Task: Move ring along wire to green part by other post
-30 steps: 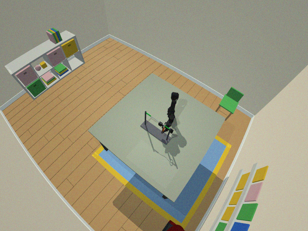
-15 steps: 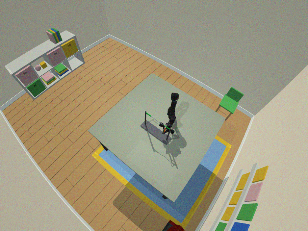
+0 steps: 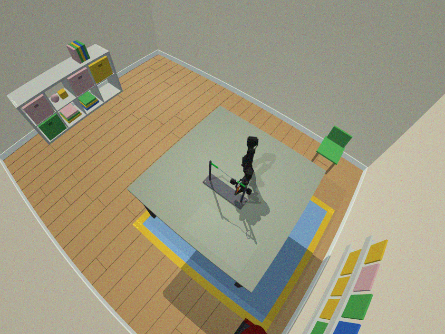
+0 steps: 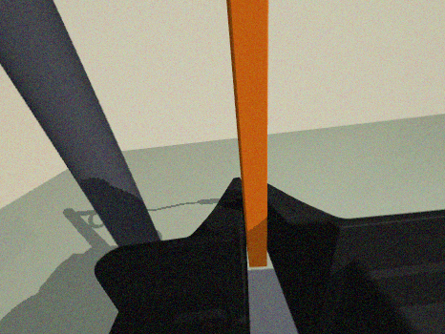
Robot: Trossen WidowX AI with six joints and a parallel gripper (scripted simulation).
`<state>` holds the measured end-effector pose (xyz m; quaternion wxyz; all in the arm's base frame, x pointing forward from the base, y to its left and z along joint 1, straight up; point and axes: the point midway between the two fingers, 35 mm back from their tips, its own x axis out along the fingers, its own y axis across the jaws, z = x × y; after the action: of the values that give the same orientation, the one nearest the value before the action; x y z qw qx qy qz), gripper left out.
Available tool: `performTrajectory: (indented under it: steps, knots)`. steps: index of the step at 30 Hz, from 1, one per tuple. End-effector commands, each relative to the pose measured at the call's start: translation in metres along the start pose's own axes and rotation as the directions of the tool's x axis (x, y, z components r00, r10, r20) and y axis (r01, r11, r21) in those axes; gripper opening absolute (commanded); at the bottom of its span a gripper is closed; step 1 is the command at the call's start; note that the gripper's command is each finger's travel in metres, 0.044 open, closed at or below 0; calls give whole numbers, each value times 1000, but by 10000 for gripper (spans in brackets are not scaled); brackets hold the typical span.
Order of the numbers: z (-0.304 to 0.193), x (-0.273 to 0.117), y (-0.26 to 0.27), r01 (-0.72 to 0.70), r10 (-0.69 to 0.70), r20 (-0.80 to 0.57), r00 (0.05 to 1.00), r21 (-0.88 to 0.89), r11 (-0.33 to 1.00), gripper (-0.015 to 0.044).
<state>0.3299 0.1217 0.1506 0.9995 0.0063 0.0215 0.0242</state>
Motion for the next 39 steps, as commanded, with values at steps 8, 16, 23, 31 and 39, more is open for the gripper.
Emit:
performTrajectory:
  steps: [8,16,23,31,39]
  knots:
    - [-2,0,-1,6,-6,-1,1000,-2,1000,-150]
    - [-2,0,0,0,0,-1,1000,0,1000,-124]
    - [-2,0,0,0,0,-1,1000,0,1000,60]
    - [-1,-11,1,1,-1,-2,1000,0,1000,160]
    - [-2,-36,1,4,-4,-5,1000,-1,1000,160]
